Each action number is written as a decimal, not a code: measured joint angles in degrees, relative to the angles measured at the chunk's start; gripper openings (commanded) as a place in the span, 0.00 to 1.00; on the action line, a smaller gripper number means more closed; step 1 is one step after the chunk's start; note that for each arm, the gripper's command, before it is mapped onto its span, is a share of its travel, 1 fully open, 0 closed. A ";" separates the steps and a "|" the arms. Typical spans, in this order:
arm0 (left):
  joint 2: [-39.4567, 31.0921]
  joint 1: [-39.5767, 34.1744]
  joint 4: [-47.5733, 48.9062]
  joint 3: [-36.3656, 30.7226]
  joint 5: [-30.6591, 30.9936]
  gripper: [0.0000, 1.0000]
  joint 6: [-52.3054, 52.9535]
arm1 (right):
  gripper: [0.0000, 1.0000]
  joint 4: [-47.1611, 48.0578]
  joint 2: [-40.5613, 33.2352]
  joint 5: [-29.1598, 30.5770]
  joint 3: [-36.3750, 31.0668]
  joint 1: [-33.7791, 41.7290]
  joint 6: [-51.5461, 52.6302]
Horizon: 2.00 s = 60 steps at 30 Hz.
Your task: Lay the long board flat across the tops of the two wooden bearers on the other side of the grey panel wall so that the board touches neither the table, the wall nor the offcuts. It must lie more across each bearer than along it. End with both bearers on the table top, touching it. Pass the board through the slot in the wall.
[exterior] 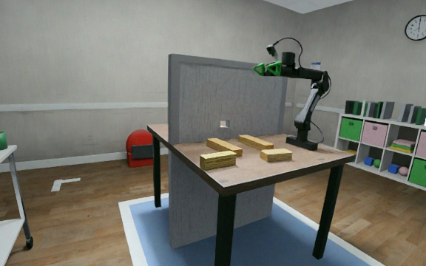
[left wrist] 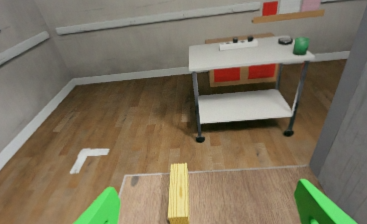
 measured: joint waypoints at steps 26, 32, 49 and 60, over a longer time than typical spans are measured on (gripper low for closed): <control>0.00 0.00 0.00 0.00 0.00 1.00 0.00 | 1.00 0.07 0.00 -0.02 0.00 0.00 0.00; 0.00 0.00 0.00 0.00 0.00 1.00 0.00 | 1.00 0.07 0.00 -0.02 0.00 0.00 0.00; 0.00 0.00 0.00 0.00 0.00 1.00 0.00 | 1.00 0.07 0.09 -0.09 0.00 -0.11 0.00; 0.00 0.00 0.00 0.00 0.00 1.00 0.00 | 1.00 0.24 -0.44 -0.46 -0.57 -0.61 -0.28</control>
